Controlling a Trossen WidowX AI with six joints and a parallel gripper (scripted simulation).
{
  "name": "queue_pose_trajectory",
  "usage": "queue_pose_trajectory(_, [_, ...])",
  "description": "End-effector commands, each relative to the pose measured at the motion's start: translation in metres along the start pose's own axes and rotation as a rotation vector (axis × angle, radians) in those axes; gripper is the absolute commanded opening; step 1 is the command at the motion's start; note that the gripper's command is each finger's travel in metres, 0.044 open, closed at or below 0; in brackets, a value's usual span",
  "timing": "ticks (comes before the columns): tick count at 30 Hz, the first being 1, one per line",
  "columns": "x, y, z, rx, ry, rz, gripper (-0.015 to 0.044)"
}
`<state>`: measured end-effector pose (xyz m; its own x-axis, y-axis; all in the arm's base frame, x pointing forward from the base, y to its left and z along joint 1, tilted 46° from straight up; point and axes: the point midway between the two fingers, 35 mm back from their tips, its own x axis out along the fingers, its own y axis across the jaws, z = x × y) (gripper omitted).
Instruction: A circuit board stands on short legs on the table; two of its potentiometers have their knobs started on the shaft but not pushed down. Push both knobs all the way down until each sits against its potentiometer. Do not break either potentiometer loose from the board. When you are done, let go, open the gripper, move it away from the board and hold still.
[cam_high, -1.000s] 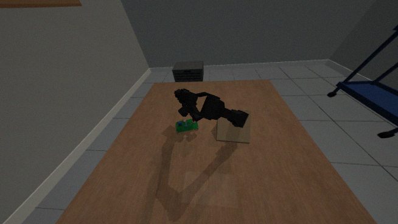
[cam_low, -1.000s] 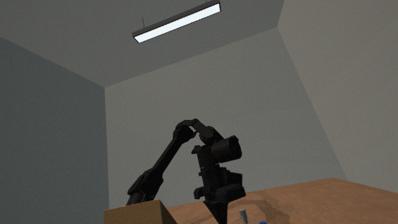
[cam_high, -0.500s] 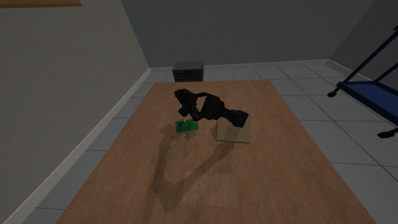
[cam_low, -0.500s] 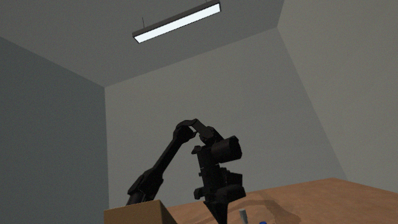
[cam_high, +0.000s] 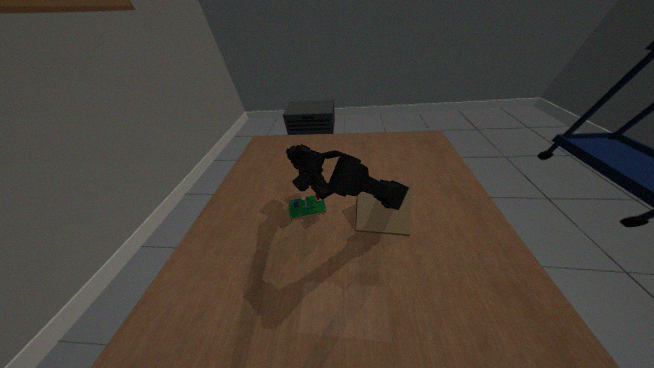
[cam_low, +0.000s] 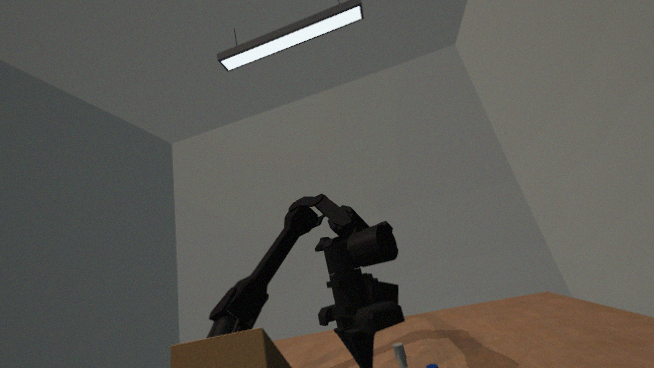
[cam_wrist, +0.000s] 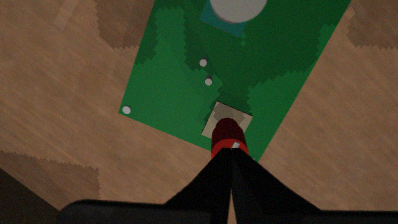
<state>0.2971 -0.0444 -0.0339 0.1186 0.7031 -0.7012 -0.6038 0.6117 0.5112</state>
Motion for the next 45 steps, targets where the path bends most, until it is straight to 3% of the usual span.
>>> queue_pose_trajectory(1, [-0.003, 0.000, 0.001, -0.013, 0.005, 0.006, 0.0000])
queue_pose_trajectory(11, [-0.017, 0.000, 0.001, -0.013, 0.005, 0.006, 0.0000])
queue_pose_trajectory(19, [-0.012, 0.001, 0.001, -0.008, 0.004, 0.012, 0.0210])
queue_pose_trajectory(27, [-0.026, -0.007, 0.013, 0.197, 0.009, -0.014, 0.0000])
queue_pose_trajectory(45, [-0.063, -0.001, 0.063, 0.800, 0.006, 0.001, 0.0000])
